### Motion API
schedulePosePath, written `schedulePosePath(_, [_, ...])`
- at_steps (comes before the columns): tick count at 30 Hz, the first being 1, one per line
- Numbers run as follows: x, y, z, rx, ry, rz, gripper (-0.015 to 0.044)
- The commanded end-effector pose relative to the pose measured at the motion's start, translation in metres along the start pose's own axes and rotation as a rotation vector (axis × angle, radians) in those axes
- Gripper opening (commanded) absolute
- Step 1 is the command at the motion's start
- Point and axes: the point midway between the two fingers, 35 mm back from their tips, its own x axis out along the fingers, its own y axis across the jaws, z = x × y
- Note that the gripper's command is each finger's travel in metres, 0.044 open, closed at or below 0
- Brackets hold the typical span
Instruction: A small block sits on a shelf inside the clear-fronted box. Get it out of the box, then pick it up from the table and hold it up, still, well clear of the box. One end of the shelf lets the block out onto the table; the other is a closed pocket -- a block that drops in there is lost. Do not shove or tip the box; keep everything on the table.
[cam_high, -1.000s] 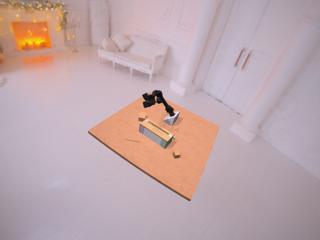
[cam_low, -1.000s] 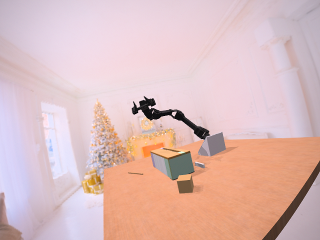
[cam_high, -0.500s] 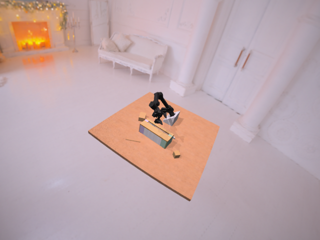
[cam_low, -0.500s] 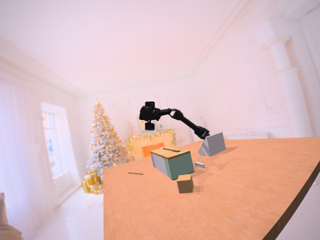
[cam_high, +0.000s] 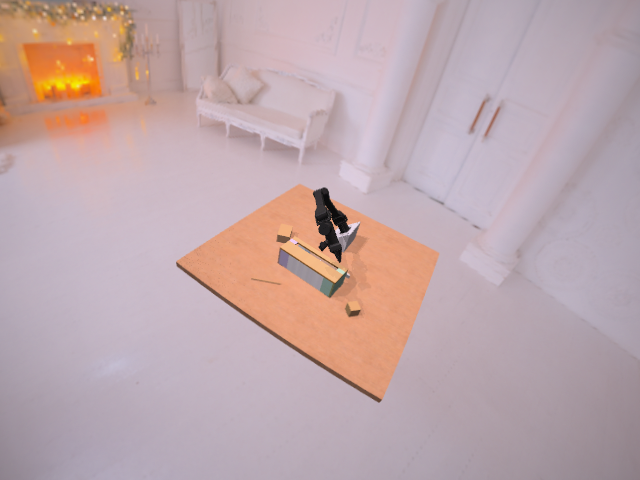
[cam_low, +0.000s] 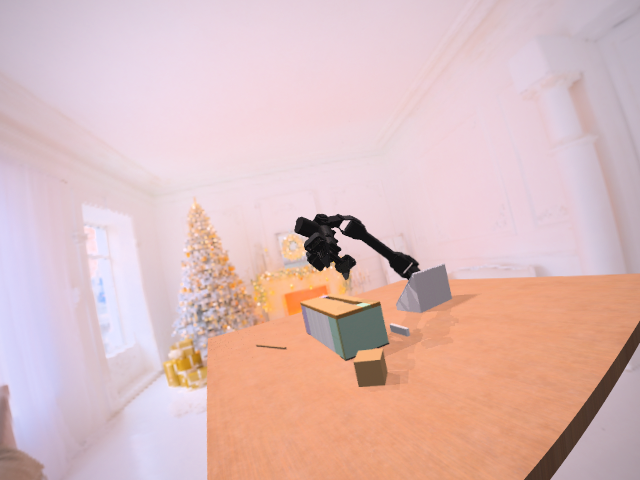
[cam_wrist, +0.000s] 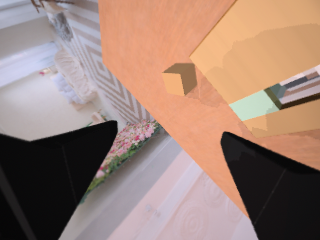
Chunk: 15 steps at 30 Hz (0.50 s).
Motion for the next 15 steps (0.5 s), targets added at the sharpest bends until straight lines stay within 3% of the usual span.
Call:
schedulePosePath(1, [0.011,-0.083,-0.004,0.399,-0.349,-0.415,0.04])
schedulePosePath(8, [-0.017,-0.129,0.005,0.57,-0.865,-0.536,0.04])
schedulePosePath(15, [-0.018,-0.13,0.006,0.571,-0.88,-0.535,0.04])
